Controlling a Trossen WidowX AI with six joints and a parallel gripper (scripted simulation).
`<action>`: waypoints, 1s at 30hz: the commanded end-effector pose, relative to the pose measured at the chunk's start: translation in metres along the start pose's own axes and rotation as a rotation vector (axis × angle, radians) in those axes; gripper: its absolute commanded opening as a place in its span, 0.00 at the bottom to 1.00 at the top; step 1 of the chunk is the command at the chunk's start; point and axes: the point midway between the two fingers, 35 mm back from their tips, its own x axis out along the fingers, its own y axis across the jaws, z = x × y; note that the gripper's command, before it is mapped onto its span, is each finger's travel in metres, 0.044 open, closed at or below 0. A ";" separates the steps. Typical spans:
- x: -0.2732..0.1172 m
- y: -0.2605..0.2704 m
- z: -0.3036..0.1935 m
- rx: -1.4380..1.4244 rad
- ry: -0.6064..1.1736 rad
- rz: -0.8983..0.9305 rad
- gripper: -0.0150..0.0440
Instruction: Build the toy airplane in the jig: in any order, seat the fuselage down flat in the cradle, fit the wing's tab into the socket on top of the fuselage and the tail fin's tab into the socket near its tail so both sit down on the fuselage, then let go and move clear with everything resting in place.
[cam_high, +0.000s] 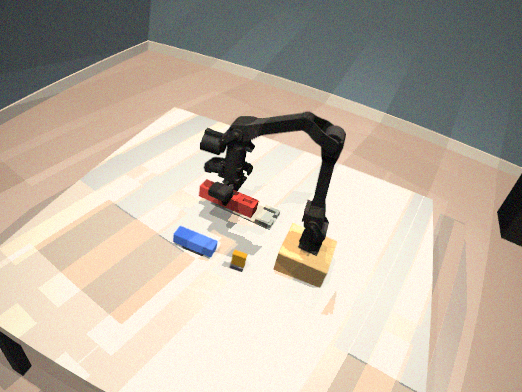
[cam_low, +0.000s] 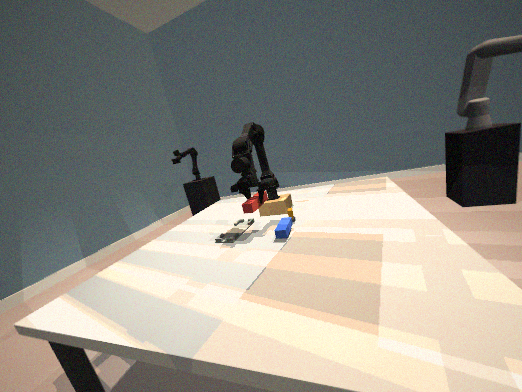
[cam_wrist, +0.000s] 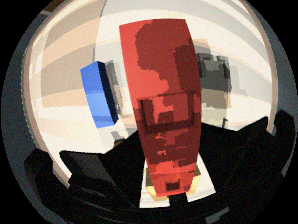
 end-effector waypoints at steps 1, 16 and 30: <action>0.004 -0.011 0.001 0.002 0.000 -0.003 0.25; 0.023 -0.057 0.004 0.014 -0.002 -0.007 0.25; 0.041 -0.099 -0.002 0.020 -0.001 -0.011 0.25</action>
